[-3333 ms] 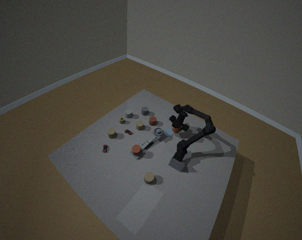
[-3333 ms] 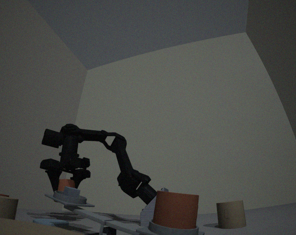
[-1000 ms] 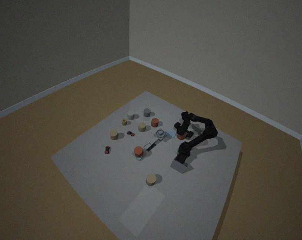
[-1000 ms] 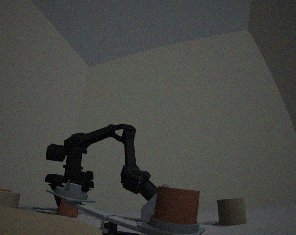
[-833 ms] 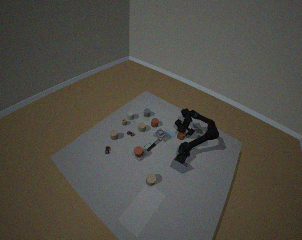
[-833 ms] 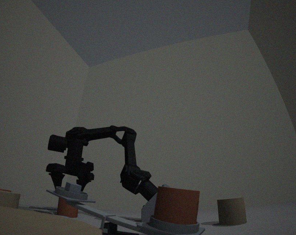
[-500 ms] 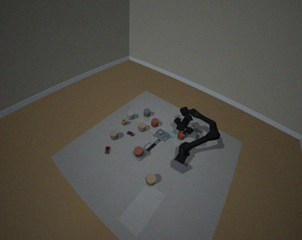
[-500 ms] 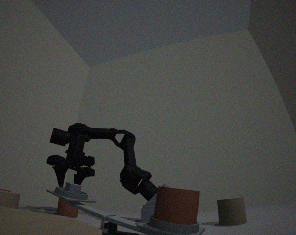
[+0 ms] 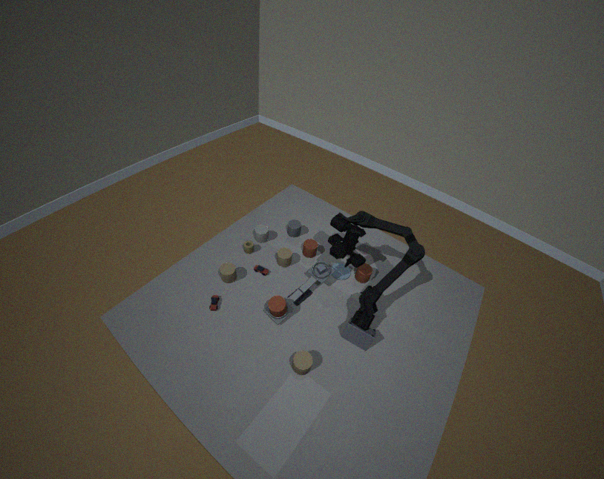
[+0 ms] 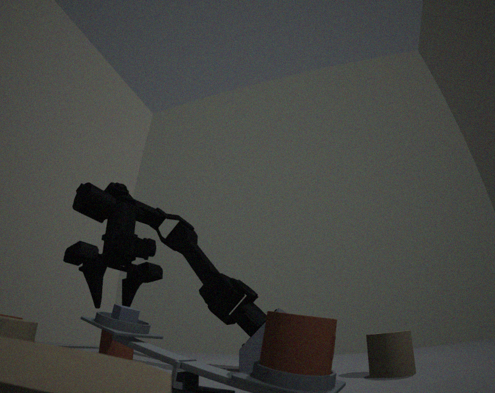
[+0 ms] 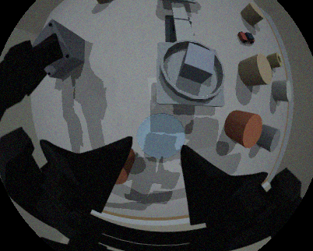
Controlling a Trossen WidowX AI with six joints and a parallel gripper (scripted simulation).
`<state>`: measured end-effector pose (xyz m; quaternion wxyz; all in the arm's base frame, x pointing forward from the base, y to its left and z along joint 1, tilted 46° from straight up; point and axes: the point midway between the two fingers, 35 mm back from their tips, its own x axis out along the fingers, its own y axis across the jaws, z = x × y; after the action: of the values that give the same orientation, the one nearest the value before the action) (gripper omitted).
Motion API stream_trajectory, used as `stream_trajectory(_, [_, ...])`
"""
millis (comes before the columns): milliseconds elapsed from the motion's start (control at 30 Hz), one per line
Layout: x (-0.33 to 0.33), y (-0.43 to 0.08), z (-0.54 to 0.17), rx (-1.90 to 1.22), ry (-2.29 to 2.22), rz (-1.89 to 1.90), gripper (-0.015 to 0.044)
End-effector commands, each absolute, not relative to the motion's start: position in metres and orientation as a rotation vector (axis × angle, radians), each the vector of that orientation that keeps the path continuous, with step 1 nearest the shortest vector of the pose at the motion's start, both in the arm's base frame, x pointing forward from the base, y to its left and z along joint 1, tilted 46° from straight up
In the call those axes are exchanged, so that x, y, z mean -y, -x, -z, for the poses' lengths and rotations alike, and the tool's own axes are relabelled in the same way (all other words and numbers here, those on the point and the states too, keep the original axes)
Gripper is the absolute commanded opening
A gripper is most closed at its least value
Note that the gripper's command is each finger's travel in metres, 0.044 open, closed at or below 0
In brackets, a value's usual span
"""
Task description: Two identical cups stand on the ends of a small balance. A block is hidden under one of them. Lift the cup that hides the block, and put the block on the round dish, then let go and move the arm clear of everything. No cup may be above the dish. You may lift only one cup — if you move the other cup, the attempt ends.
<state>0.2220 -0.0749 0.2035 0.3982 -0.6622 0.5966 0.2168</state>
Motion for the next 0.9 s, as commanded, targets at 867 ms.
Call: stream_trajectory(867, [-0.004,-0.268,-0.155,-1.577,1.628,-0.353,0.0260])
